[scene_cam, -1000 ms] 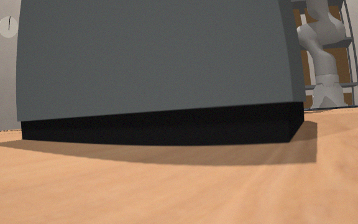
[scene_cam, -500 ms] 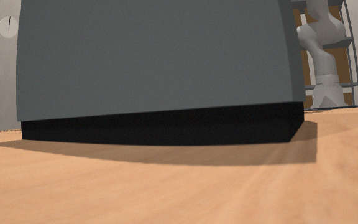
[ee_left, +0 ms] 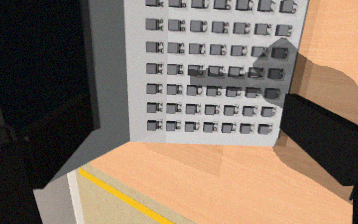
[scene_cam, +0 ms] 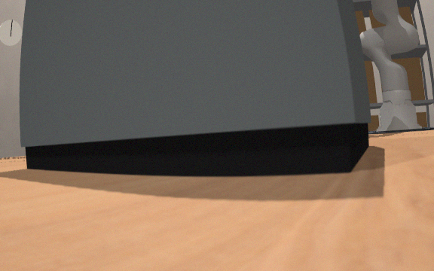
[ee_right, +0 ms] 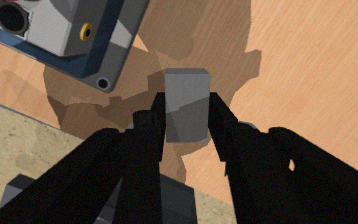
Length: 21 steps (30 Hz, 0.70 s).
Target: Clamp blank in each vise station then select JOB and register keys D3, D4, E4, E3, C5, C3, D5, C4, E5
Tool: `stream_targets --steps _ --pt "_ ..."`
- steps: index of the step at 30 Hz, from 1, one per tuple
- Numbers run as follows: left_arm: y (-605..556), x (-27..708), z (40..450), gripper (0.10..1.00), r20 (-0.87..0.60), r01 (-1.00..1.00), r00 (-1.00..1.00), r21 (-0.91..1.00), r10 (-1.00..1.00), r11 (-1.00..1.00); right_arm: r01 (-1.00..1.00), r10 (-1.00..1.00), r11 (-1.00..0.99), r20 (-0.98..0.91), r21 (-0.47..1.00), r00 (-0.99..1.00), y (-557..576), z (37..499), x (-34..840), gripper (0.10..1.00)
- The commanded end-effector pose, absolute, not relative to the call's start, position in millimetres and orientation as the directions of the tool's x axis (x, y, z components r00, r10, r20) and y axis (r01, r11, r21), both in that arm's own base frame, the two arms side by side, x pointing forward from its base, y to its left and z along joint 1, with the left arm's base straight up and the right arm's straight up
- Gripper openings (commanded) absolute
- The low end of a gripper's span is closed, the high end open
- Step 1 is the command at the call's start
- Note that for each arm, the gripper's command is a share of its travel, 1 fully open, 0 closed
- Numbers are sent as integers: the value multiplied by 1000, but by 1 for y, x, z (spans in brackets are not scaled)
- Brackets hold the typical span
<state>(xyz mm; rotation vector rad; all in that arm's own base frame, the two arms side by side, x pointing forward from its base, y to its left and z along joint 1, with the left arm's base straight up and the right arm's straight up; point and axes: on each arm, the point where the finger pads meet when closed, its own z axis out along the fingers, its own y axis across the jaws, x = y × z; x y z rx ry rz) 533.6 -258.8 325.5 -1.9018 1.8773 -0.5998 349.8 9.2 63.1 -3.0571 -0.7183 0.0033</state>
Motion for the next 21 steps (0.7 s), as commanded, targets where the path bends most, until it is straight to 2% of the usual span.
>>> stream_targets --steps 1,4,11,21 --pt "-259 534 326 1000 24 -828 6 -561 -1000 -18 448 448 -894 0 0 894 9 80 351 99" --pt "-259 534 326 1000 24 -828 6 -561 -1000 -18 448 448 -894 0 0 894 9 94 351 99" --pt "-259 534 326 1000 24 -828 6 -561 -1000 -18 448 448 -894 0 0 894 9 222 351 99" --pt "-259 534 326 1000 24 -828 6 -561 -1000 -18 446 446 -895 0 1 895 9 228 353 99"
